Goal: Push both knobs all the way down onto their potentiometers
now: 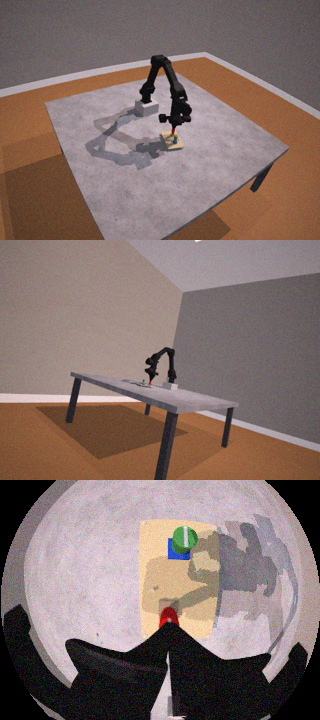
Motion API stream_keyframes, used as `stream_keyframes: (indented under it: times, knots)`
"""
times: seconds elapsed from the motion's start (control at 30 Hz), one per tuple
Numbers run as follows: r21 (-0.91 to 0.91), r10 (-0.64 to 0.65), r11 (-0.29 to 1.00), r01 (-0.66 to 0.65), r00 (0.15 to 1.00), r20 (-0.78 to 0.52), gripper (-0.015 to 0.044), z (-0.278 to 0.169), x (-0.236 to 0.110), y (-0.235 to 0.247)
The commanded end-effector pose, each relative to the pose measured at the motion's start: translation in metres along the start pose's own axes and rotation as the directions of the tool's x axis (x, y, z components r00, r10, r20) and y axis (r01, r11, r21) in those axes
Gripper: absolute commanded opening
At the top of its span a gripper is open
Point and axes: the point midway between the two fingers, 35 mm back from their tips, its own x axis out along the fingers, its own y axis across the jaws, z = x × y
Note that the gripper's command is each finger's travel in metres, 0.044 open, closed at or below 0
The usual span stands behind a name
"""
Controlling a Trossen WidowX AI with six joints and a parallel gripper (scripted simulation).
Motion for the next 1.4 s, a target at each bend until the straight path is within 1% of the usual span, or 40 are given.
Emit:
stream_keyframes:
  times: [0.0, 0.53, 1.37]
  knots:
    - [-0.003, -0.004, 1.000, 0.004, 1.000, -0.015, 0.0000, 0.002, 0.018, 0.001]
    - [-0.003, -0.004, 1.000, 0.004, 1.000, -0.015, 0.0000, 0.002, 0.017, 0.001]
    - [-0.003, -0.004, 1.000, 0.004, 1.000, -0.015, 0.0000, 0.003, -0.021, 0.002]
